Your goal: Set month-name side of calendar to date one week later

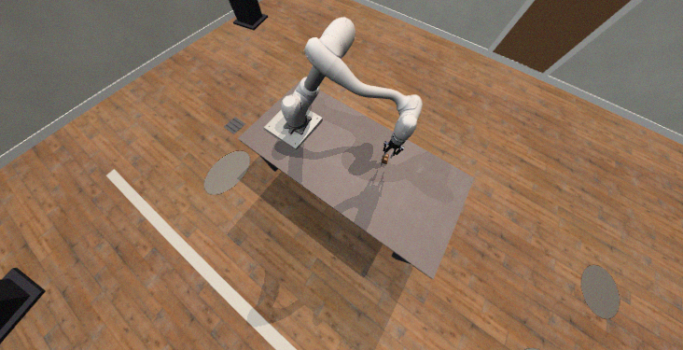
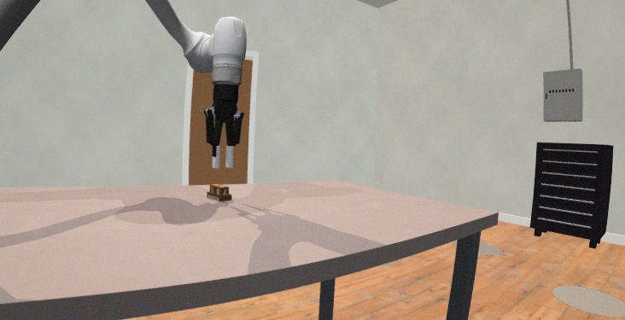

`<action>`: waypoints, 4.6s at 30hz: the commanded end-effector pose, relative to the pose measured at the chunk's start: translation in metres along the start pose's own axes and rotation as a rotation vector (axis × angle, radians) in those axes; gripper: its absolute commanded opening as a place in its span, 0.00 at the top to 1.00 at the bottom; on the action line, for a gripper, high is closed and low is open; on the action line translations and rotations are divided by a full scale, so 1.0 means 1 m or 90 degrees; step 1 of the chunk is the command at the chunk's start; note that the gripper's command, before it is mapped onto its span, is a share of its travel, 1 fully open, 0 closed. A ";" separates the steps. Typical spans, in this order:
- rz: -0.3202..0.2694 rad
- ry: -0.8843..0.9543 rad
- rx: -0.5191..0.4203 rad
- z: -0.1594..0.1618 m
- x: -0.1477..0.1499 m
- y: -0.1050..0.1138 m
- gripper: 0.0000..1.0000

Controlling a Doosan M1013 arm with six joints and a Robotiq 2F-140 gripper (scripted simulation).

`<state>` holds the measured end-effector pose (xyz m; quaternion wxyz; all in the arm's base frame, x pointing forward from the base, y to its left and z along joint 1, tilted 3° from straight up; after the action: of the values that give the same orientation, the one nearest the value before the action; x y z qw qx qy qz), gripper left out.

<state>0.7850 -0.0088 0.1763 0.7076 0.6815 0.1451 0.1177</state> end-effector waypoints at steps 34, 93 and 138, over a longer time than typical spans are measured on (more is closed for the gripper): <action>0.000 0.000 0.000 0.000 0.000 -0.042 0.65; 0.000 0.000 0.000 0.000 0.000 -0.050 0.65; 0.000 0.000 0.000 0.000 0.000 -0.076 0.65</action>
<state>0.7826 -0.0117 0.1003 0.7076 0.6815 0.1451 0.1177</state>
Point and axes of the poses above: the point where the finger pads meet when closed, its own y axis back along the fingers, its own x axis across the jaws, z = x × y, the point moved 10 cm from there along y, back along the fingers, and after that the axes turned 15 degrees about y, right-handed, at the moved point
